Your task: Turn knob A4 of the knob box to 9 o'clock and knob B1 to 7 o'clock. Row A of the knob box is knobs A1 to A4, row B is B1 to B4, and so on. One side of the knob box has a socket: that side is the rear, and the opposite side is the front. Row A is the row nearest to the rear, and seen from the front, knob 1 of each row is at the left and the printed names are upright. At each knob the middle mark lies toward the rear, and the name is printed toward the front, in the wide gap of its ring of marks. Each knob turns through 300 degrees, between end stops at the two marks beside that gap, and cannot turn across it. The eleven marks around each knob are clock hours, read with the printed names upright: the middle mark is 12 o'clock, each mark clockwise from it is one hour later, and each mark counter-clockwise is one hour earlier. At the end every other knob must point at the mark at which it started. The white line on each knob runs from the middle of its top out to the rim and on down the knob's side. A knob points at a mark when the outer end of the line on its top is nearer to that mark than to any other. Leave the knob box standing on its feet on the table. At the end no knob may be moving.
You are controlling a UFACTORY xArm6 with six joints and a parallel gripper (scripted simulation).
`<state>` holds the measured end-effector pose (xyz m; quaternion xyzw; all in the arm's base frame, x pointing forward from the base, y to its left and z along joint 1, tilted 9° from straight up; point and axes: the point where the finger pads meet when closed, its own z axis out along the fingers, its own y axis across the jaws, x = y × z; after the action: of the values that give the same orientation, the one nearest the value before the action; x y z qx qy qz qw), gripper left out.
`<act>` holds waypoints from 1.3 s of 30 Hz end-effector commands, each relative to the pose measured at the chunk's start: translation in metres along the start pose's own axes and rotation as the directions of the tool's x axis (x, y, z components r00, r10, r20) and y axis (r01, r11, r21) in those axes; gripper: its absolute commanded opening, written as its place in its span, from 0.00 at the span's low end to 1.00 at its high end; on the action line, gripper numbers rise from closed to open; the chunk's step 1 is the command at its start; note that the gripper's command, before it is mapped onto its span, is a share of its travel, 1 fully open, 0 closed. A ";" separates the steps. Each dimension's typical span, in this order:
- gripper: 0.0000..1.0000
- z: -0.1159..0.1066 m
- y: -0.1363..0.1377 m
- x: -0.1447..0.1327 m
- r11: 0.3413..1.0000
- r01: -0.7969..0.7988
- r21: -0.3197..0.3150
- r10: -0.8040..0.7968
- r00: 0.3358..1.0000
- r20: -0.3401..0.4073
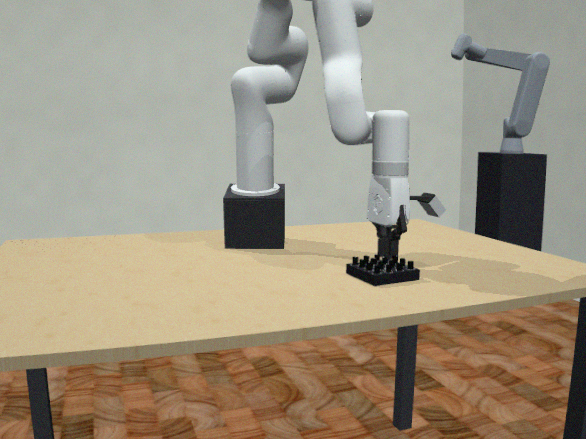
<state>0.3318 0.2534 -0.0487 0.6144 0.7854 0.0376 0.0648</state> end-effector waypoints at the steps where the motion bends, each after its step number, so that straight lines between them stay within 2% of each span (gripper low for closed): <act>1: 0.19 -0.001 0.001 0.001 1.000 0.000 -0.003 0.000 1.000 -0.001; 25: 0.19 -0.001 0.001 0.001 1.000 0.000 -0.003 0.000 1.000 -0.001; 26: 0.08 -0.001 0.001 0.001 1.000 0.000 -0.003 0.000 1.000 -0.001; 39: 0.08 -0.001 0.001 0.001 1.000 0.000 -0.003 0.000 1.000 -0.001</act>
<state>0.3319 0.2534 -0.0488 0.6144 0.7854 0.0377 0.0648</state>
